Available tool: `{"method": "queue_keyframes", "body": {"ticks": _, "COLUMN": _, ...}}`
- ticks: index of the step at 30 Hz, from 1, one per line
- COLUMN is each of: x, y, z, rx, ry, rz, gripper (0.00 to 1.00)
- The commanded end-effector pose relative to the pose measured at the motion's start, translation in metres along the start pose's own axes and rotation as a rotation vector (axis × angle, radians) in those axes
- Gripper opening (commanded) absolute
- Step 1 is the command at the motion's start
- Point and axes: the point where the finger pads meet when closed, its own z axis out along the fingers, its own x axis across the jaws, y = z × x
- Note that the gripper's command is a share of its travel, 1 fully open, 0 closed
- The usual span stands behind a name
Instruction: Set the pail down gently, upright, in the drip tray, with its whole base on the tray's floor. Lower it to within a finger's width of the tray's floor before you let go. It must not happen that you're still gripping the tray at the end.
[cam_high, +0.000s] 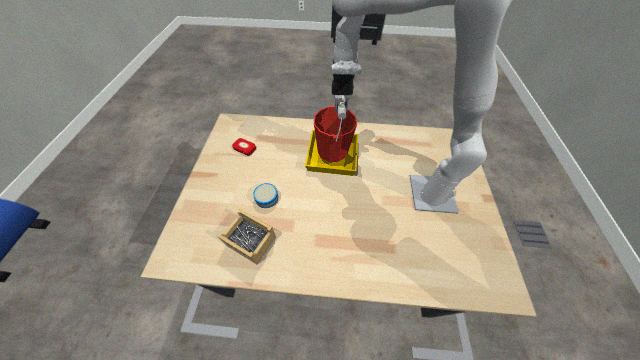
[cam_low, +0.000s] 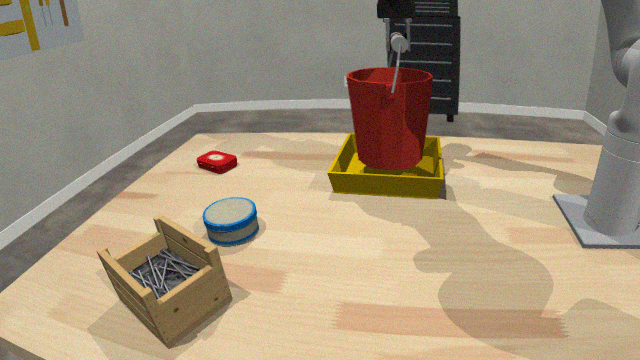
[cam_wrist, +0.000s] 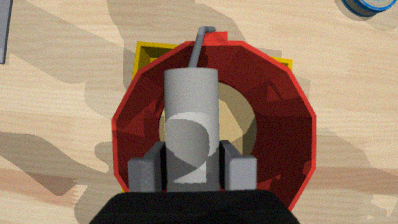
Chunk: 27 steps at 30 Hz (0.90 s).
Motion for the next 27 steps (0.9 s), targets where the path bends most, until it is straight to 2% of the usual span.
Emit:
{"method": "queue_keyframes", "body": {"ticks": 1, "x": 0.000, "y": 0.000, "z": 0.000, "rx": -0.001, "ry": 0.003, "rz": 0.000, "gripper": 0.00}}
{"method": "queue_keyframes", "body": {"ticks": 27, "x": 0.000, "y": 0.000, "z": 0.025, "rx": -0.001, "ry": 0.003, "rz": 0.000, "gripper": 0.00}}
